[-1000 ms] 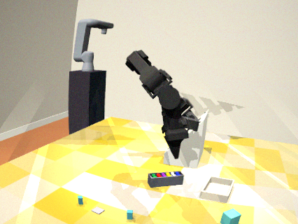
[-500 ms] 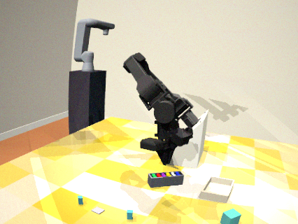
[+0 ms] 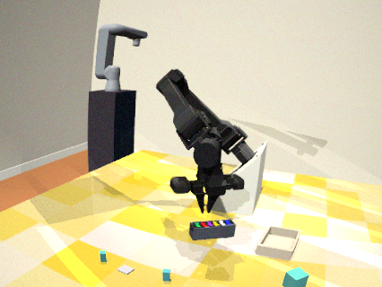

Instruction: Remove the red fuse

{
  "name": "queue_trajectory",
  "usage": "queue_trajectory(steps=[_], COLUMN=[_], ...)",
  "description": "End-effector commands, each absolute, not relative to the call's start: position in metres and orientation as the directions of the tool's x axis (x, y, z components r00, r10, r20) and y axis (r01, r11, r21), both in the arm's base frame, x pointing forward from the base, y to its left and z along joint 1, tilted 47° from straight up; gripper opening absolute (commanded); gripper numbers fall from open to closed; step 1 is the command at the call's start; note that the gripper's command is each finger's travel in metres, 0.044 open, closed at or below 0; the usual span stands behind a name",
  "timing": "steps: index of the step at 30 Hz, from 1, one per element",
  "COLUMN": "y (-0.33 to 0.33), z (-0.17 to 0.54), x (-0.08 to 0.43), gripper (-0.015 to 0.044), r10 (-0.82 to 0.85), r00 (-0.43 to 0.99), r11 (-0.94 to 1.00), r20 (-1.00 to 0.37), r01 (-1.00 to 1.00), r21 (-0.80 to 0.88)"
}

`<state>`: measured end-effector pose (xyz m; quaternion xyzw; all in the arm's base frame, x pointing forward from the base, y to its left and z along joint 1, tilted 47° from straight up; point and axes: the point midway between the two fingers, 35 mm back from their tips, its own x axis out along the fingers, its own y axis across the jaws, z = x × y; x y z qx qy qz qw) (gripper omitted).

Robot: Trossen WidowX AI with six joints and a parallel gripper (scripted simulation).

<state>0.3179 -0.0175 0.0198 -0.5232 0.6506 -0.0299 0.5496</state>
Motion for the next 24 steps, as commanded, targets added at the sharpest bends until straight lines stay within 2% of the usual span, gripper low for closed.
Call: queue_trajectory(steps=[1, 24], y=[-0.02, -0.034], z=[0.019, 0.006], x=[0.316, 0.32], gripper=[0.0064, 0.0064], r10=[-0.719, -0.719], r00=[0.15, 0.15], r11=[0.463, 0.462], r20=[-0.678, -0.678], r01=[-0.625, -0.625], r21=[-0.629, -0.629])
